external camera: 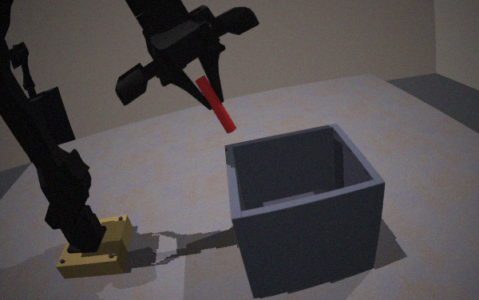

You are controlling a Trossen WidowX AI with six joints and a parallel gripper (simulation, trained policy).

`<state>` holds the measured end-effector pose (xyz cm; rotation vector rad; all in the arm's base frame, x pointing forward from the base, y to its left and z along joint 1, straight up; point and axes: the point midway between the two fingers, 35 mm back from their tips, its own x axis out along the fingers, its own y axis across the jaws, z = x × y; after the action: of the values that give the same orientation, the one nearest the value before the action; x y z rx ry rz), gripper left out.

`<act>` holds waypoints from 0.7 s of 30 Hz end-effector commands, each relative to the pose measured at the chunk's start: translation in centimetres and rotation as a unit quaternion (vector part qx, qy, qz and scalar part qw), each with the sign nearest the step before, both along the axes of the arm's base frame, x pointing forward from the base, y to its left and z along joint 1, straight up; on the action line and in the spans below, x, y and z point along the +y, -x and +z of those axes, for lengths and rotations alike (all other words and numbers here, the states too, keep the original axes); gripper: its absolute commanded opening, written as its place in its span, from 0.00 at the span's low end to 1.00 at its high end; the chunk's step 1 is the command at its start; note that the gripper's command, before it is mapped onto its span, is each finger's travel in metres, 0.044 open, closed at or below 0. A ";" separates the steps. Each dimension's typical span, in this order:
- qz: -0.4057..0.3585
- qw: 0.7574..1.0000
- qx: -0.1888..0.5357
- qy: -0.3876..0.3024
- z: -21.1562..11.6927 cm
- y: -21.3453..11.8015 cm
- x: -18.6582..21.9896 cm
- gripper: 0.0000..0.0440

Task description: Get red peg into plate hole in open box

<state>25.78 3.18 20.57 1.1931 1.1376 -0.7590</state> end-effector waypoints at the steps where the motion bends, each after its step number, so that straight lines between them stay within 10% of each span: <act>1: -0.003 1.000 0.006 0.006 -0.1 -0.5 -0.7 0.00; 21: -0.021 0.999 0.044 0.006 -2.6 -3.9 -5.1 0.00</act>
<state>29.28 -1.74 18.44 1.1889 1.1685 -0.8576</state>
